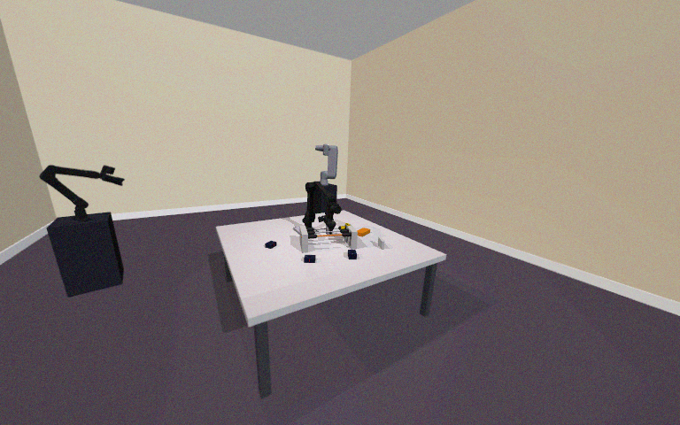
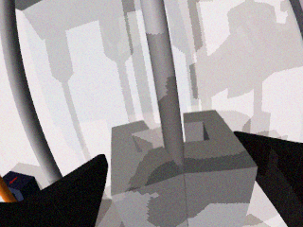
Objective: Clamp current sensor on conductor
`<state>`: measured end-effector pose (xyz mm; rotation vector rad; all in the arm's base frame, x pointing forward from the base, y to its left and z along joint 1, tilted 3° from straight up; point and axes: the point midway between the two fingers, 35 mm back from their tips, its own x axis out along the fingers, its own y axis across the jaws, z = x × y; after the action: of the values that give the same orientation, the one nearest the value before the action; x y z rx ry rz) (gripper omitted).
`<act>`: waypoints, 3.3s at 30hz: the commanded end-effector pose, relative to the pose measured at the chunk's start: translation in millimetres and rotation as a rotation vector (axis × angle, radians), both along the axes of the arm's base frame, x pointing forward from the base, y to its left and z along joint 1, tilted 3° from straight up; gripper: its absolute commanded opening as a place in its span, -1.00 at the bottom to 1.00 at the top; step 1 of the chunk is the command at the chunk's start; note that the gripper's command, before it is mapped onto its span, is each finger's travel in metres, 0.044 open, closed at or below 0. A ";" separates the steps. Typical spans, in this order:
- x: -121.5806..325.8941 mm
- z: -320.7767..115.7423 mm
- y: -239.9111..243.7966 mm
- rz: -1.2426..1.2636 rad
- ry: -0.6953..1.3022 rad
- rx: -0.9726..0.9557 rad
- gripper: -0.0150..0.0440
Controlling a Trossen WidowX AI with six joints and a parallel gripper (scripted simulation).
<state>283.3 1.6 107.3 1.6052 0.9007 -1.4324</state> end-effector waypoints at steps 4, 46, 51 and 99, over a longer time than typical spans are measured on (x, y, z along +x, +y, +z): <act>0.9 -10.2 -0.2 0.001 0.000 -0.001 1.00; 0.6 -6.3 0.0 0.000 0.000 0.000 -0.49; 0.6 -6.3 0.0 0.000 0.000 0.000 -0.49; 0.2 6.9 -0.3 -0.007 -0.149 -0.074 -0.49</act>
<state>284.7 2.0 103.4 1.6263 0.7937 -1.3548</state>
